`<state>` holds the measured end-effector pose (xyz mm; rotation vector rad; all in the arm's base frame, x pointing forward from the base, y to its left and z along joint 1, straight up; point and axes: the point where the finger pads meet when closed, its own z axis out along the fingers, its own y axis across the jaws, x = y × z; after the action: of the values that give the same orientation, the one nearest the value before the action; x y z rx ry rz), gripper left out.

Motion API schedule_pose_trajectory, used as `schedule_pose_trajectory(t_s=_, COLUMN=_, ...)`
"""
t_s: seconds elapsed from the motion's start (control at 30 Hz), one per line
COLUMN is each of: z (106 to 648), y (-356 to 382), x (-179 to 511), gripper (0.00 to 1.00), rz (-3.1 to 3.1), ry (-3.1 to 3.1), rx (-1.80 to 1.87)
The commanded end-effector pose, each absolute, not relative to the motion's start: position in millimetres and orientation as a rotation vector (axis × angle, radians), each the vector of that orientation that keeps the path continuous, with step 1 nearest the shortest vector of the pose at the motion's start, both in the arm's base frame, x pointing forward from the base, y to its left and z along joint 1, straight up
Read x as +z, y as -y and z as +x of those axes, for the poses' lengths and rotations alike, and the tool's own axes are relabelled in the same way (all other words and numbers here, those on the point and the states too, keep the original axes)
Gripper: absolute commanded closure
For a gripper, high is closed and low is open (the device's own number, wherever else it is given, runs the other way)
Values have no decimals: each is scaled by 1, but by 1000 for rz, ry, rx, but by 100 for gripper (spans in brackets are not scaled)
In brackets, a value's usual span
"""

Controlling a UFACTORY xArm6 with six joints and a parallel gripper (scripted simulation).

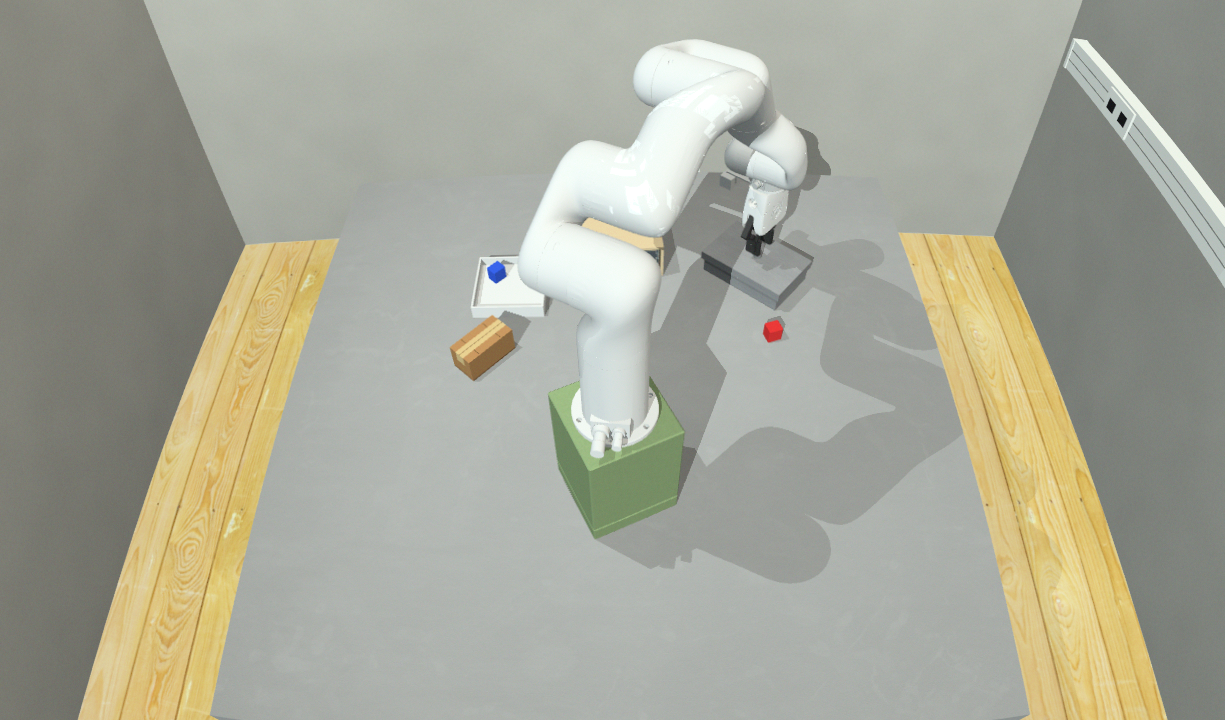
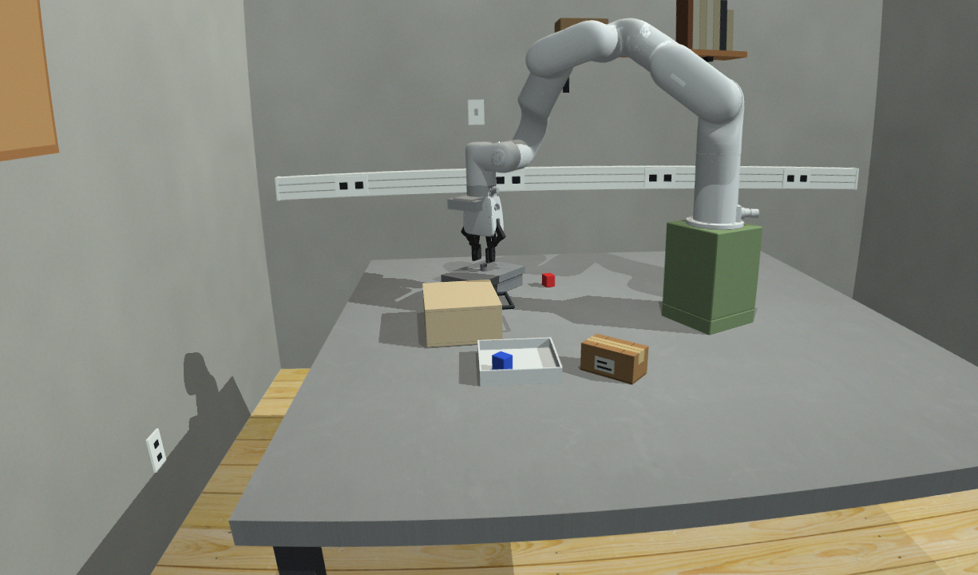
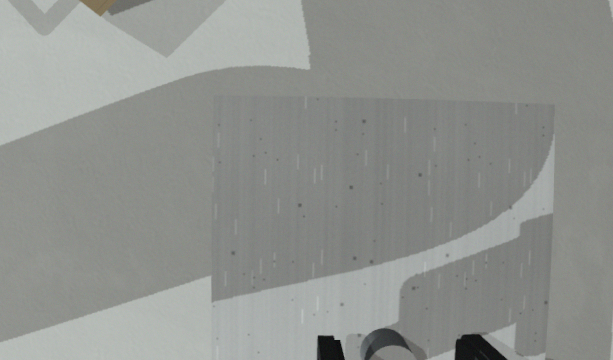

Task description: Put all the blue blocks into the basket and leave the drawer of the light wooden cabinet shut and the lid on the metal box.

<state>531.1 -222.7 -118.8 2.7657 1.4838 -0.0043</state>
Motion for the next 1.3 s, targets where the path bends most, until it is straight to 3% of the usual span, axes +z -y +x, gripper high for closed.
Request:
schedule_pose_trajectory(t_s=0.0, z=533, y=224, x=-118, gripper=56, rz=2762, ry=-1482, rx=1)
schedule_pose_trajectory(t_s=1.27, z=533, y=224, x=-141, gripper=56, rz=2762, ry=-1482, rx=1)
